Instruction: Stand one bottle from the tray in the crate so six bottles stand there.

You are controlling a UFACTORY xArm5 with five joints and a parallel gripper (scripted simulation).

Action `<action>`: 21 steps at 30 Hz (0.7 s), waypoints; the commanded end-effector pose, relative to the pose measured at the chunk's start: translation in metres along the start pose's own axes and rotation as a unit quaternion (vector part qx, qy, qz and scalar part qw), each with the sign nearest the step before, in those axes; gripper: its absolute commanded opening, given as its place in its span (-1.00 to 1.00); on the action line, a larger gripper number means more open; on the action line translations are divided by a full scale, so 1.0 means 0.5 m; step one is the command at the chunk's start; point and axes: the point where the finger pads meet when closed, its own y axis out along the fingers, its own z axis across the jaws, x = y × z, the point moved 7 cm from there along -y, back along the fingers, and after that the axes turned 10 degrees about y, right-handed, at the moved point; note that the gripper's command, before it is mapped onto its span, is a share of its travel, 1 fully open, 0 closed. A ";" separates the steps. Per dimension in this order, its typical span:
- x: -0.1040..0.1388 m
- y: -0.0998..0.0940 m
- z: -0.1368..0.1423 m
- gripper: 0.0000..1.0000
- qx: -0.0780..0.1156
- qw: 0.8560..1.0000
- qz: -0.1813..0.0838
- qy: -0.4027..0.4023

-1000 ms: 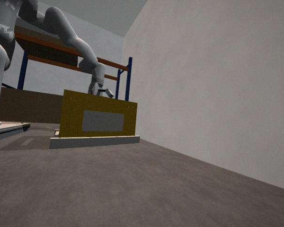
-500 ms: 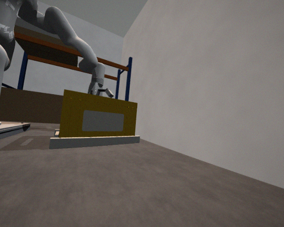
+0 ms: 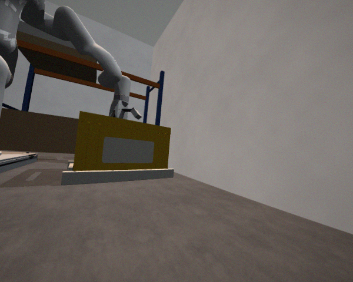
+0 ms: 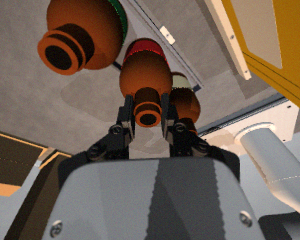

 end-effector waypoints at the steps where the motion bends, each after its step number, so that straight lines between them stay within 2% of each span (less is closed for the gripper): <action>1: 0.000 -0.015 -0.001 -1.00 -0.002 1.000 0.001 0.000; 21: 0.003 -0.052 0.001 -1.00 -0.002 1.000 0.001 0.000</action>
